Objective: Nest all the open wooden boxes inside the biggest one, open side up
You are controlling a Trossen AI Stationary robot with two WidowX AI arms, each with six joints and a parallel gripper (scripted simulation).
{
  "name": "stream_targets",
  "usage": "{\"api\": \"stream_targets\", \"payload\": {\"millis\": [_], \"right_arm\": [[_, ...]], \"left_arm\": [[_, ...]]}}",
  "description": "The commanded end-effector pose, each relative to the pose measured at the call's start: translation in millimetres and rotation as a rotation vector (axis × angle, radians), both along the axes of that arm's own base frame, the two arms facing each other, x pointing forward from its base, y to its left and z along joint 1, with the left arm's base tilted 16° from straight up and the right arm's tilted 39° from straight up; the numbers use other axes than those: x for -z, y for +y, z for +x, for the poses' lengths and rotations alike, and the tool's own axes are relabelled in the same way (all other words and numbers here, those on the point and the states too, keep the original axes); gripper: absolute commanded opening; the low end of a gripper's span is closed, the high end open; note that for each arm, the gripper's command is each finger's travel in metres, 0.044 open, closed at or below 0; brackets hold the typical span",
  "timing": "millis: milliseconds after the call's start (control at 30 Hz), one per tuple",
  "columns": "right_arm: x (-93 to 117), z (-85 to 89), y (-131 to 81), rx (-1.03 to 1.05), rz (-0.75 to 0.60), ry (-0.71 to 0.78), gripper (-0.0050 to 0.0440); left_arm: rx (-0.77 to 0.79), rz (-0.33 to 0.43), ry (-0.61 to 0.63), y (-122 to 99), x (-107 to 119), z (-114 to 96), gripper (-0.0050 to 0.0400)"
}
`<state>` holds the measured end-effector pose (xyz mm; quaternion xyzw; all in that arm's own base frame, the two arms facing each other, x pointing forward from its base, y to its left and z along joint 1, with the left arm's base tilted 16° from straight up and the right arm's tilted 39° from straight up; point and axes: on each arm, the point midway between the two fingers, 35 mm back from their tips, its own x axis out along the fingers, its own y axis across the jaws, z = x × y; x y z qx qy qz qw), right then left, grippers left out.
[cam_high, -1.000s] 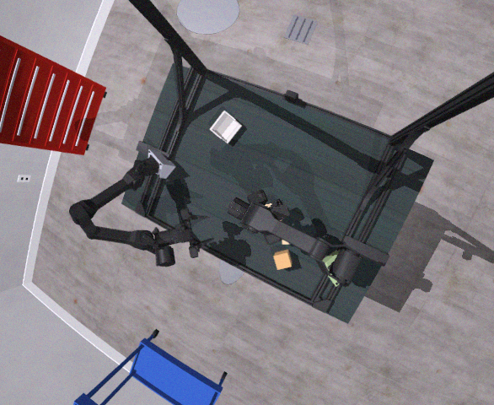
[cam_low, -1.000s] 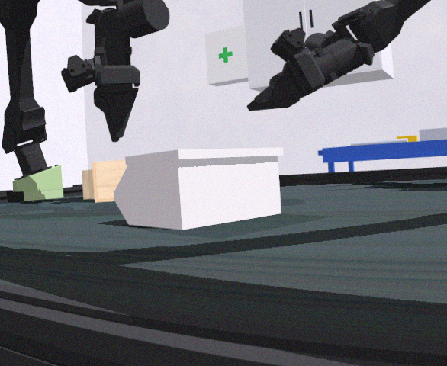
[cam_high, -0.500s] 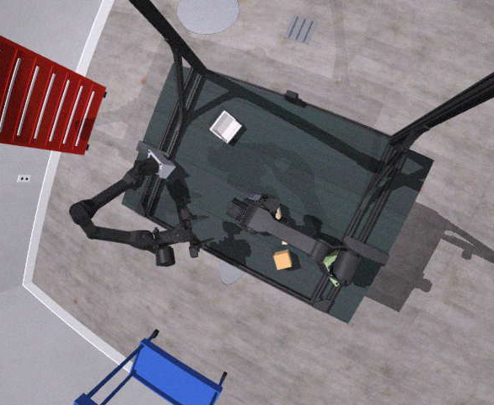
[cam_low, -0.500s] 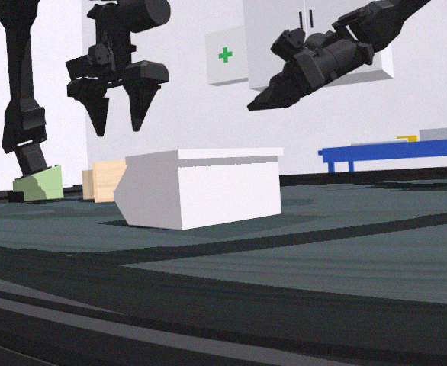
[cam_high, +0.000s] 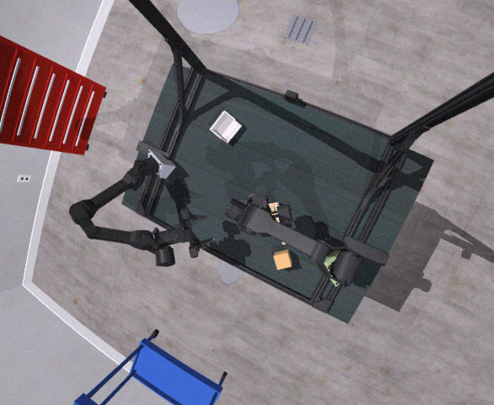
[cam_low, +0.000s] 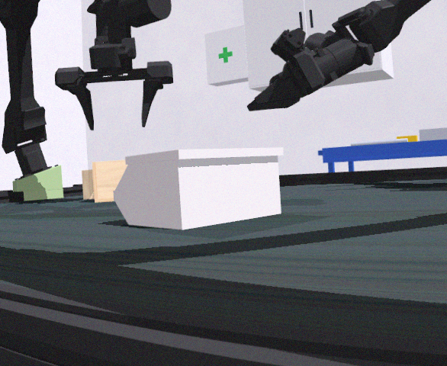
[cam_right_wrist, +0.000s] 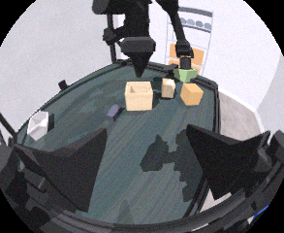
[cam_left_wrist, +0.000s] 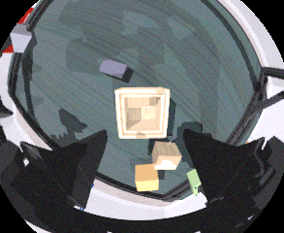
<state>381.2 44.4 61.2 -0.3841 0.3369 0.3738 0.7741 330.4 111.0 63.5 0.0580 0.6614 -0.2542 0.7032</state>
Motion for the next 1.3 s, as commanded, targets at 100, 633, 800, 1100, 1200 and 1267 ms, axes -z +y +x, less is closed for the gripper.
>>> {"api": "stream_targets", "payload": {"millis": [100, 633, 800, 1100, 1200, 1267], "right_arm": [[-1, 0.3, 1, -0.002, 0.002, -0.003, 0.0400], [2, -1.2, 4, 0.022, 0.007, 0.028, 0.0400], [10, -5.6, 12, 0.085, 0.015, 0.107, 0.0400], [43, -38.4, 48, 0.420, -0.074, 0.444, 0.0400], [49, -48.9, 56, 0.523, -0.124, 0.504, 0.0400], [52, -56.0, 60, 0.593, -0.162, 0.535, 0.0400]], "left_arm": [[-0.348, 0.003, 0.097, 2, -6, 1, 0.0400], [-0.410, 0.003, 0.115, 3, -7, -1, 0.0400], [-0.383, 0.003, 0.107, 3, -5, -7, 0.0400], [-0.232, 0.004, 0.063, 4, 3, -39, 0.0400], [-0.190, 0.004, 0.051, 3, 6, -48, 0.0400], [-0.162, 0.004, 0.043, 3, 8, -54, 0.0400]]}}
